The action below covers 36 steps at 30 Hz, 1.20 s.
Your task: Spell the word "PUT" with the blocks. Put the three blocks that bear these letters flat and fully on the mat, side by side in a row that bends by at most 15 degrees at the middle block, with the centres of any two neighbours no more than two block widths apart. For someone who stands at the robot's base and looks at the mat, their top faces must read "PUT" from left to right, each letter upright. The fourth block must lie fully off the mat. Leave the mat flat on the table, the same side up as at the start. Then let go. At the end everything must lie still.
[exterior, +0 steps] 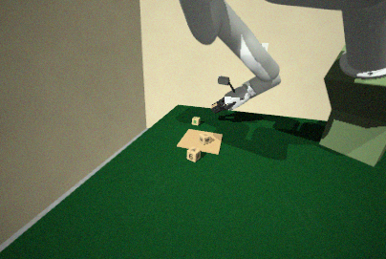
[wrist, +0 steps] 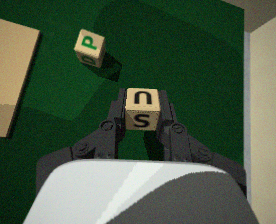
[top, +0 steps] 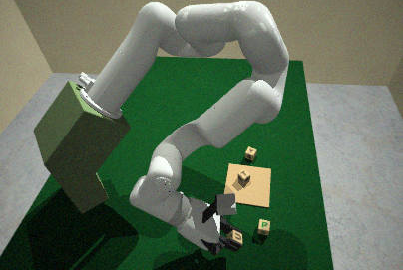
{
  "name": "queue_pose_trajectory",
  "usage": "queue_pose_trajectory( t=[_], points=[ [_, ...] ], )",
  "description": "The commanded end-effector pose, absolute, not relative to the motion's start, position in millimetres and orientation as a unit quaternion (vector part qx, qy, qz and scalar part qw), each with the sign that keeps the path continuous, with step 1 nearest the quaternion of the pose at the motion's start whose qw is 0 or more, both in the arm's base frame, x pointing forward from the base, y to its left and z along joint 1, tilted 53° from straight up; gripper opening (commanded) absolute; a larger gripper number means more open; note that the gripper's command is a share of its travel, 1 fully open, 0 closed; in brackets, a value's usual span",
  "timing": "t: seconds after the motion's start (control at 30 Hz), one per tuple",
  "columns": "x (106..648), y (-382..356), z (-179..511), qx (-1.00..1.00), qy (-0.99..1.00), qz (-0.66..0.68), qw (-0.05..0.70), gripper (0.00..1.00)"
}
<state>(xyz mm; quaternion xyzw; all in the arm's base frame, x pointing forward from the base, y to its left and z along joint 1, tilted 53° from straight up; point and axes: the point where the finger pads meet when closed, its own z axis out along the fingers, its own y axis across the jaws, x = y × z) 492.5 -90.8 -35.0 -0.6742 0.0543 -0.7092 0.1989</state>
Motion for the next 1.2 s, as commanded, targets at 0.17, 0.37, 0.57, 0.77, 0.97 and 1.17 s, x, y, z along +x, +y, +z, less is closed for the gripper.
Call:
queue_pose_trajectory(
  t=[0.17,0.37,0.57,0.77,0.97,1.17],
  points=[
    [485.1,-62.6,-3.7,-0.624,0.069,-0.722,0.291,0.27],
    [484.1,-60.0,-0.7,-0.619,0.070,-0.723,0.300,0.27],
    [485.1,-59.0,-1.9,-0.619,0.070,-0.723,0.300,0.27],
    [491.3,-52.4,-8.9,-0.619,0.070,-0.723,0.300,0.27],
    [501.3,-42.0,-20.0,-0.619,0.070,-0.723,0.300,0.27],
    [507.1,-35.8,-26.6,-0.619,0.070,-0.723,0.300,0.27]
  ],
)
